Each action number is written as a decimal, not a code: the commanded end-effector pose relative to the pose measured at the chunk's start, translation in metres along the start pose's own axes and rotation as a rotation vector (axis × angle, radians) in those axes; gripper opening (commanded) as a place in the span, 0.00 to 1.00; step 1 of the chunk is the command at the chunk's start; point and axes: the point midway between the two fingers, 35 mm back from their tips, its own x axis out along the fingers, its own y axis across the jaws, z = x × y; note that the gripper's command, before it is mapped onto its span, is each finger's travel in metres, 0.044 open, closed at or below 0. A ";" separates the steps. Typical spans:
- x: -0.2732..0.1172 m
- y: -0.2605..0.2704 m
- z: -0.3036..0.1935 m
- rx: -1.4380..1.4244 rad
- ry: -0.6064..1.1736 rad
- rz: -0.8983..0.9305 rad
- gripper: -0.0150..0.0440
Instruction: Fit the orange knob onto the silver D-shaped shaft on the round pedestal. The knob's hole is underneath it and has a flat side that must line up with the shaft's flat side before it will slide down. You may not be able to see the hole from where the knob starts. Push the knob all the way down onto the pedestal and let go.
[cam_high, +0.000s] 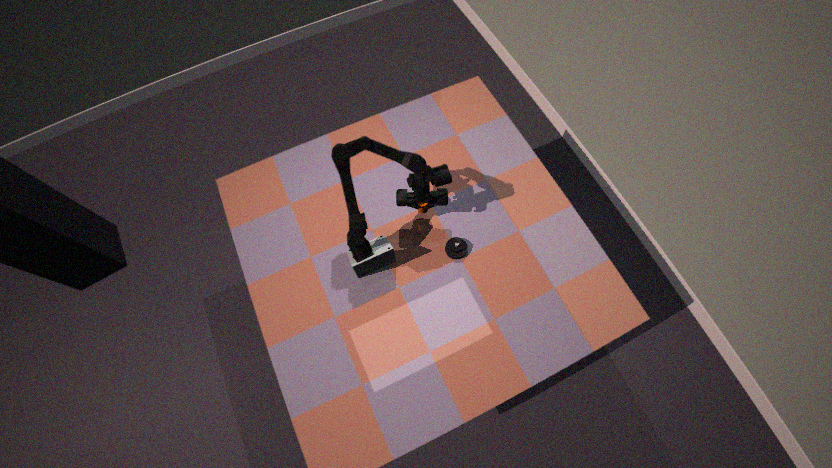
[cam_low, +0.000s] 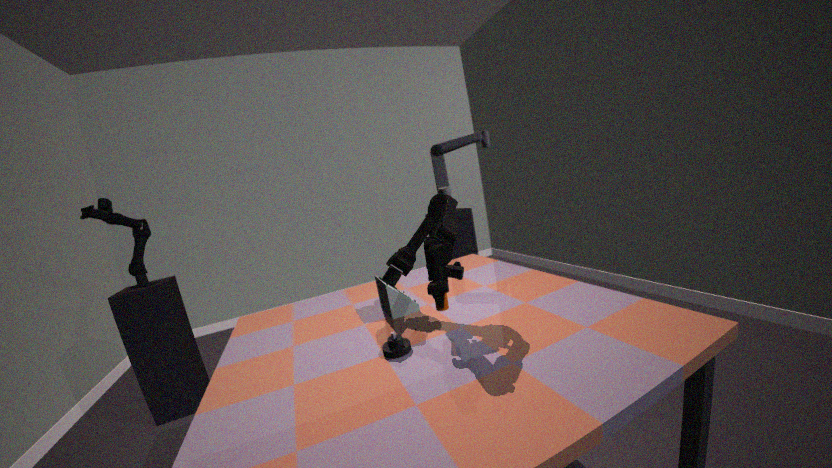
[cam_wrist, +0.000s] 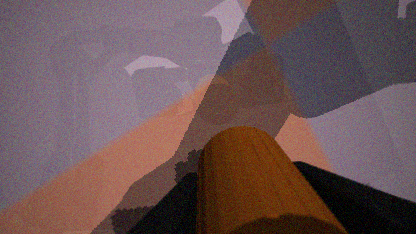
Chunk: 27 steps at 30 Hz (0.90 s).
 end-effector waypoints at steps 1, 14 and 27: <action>0.021 -0.002 0.000 0.009 -0.008 0.008 0.25; 0.060 0.001 0.002 0.005 -0.017 0.024 0.25; 0.059 0.002 0.002 -0.001 -0.012 0.026 0.65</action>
